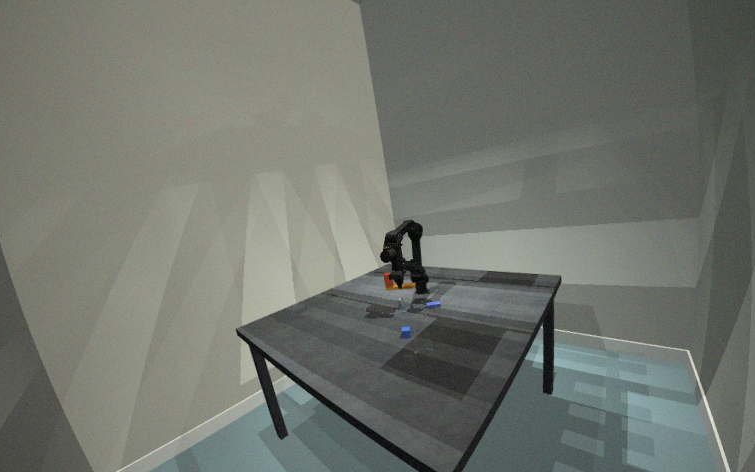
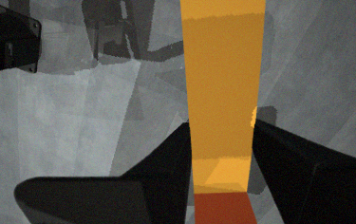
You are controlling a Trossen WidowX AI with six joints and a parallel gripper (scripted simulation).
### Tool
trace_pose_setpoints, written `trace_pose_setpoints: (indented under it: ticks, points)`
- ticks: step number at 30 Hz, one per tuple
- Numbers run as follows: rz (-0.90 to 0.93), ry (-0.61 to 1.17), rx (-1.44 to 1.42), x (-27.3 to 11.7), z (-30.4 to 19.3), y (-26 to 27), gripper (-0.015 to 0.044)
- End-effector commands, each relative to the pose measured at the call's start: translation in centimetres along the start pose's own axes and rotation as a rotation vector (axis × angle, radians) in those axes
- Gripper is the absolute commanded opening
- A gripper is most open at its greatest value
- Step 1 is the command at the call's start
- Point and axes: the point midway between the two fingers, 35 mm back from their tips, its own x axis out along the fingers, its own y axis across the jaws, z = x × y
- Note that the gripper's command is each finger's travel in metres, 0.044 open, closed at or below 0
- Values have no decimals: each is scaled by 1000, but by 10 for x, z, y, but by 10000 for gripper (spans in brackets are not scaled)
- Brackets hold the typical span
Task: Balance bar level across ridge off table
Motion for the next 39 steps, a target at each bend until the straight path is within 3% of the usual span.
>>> trace_pose_setpoints:
  ticks: [1,39]
  points:
    - [-4,3,69,-2,11,-8,0]
    - [-5,3,109,42,18,-15,0]
